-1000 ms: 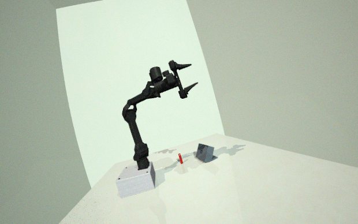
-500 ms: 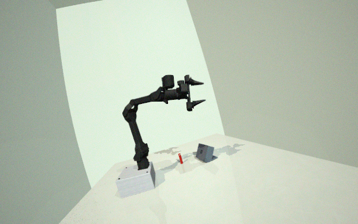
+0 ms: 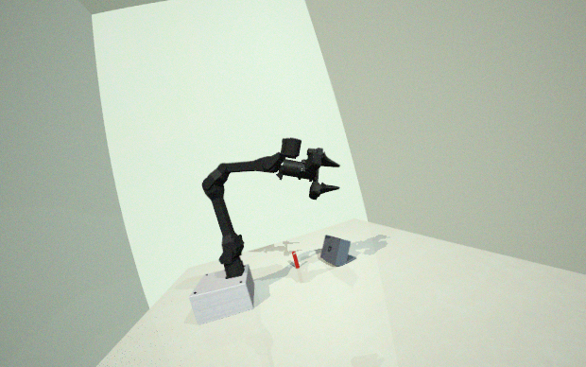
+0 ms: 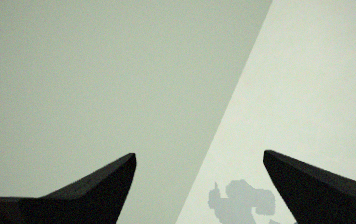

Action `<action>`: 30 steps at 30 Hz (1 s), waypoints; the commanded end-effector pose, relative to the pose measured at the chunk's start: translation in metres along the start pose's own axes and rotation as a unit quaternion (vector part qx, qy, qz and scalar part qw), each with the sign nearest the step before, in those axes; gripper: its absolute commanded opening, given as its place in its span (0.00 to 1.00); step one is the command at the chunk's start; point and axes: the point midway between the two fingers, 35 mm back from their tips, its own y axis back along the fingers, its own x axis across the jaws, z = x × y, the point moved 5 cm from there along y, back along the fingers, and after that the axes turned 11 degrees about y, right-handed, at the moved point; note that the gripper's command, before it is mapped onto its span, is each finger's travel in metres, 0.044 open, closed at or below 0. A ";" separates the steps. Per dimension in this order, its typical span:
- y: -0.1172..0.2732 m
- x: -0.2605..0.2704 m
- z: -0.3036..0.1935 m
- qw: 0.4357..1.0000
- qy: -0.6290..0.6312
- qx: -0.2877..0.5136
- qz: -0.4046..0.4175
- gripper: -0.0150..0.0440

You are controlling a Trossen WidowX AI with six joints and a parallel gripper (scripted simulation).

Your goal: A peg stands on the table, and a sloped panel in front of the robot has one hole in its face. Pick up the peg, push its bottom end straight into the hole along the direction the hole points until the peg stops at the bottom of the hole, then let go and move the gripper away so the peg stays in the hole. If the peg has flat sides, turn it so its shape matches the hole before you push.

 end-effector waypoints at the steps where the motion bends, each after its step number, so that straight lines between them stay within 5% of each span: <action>1: -0.011 -0.007 -0.024 0.998 0.039 0.038 -0.021 1.00; 16: -0.025 -0.014 -0.115 0.956 0.228 0.179 -0.048 1.00; 30: -0.017 -0.025 -0.196 0.859 0.408 0.308 -0.037 1.00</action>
